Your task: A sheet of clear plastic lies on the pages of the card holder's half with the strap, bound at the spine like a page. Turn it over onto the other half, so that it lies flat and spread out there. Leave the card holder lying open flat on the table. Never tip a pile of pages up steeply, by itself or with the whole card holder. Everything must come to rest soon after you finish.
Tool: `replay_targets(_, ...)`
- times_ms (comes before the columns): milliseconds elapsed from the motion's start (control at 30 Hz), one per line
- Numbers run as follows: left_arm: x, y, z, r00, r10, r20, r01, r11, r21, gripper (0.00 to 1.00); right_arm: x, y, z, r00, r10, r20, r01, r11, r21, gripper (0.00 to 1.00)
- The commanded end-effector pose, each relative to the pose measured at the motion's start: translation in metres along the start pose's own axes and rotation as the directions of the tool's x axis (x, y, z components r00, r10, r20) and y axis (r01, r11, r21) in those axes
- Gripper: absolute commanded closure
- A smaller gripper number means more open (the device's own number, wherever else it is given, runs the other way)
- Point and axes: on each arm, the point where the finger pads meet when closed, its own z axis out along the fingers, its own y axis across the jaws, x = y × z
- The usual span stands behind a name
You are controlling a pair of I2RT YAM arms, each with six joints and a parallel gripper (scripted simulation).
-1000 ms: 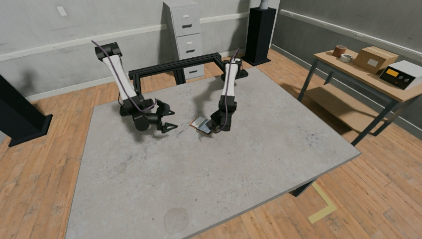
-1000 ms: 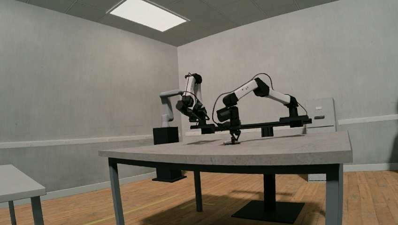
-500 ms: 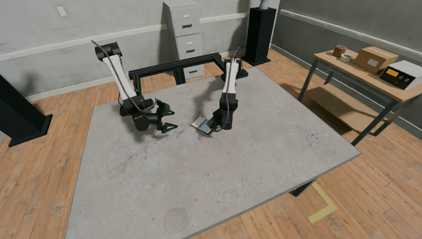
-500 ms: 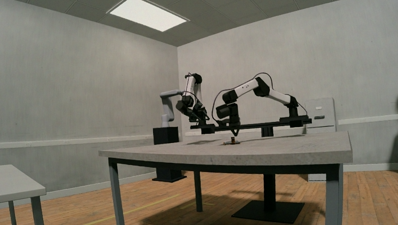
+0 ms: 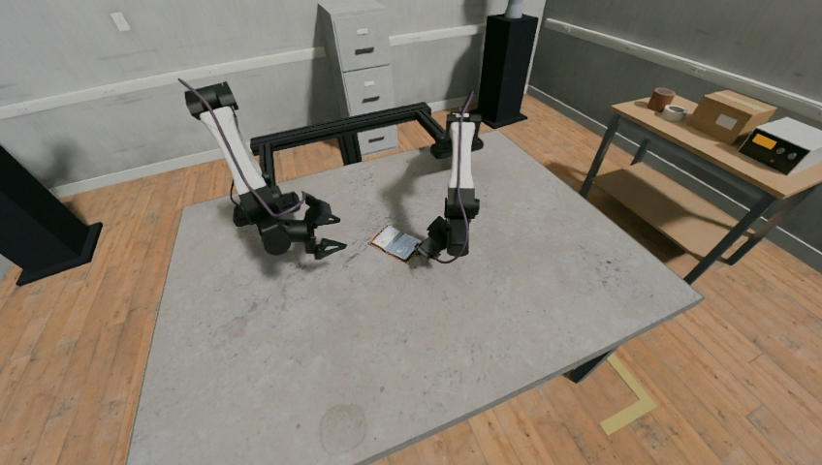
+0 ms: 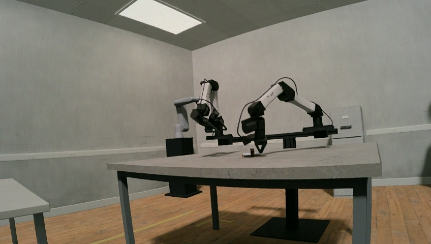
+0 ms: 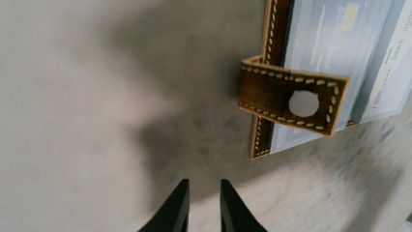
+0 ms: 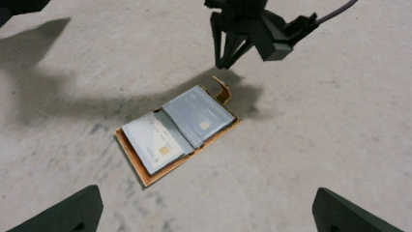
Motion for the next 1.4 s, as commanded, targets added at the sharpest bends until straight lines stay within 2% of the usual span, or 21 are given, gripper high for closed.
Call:
replay_targets(0,-0.028,-0.025,-0.02,0.993,0.031,0.117,-0.029,0.999,-0.018,0.84,-0.006,-0.003,-0.002,1.0,-0.022,0.012,0.022,1.0,0.006,0.0)
replay_targets(267,-0.018,-0.041,-0.002,0.997,0.011,0.08,-0.013,1.0,0.024,0.84,-0.006,-0.003,-0.002,1.0,-0.022,0.012,0.022,1.0,0.006,0.0)
replay_targets(800,-0.017,-0.04,-0.006,0.997,0.017,0.075,-0.018,1.0,0.016,0.84,-0.006,-0.003,-0.002,1.0,-0.022,0.012,0.022,1.0,0.006,0.0)
replay_targets(967,-0.02,-0.035,0.021,0.999,0.001,0.054,-0.003,0.999,0.038,0.84,-0.006,-0.003,-0.002,1.0,-0.022,0.012,0.022,1.0,0.006,0.0)
replay_targets(1367,-0.023,-0.038,0.037,0.999,0.0,0.049,-0.002,0.999,0.043,0.84,-0.006,-0.003,-0.002,1.0,-0.022,0.012,0.022,1.0,0.006,0.0)
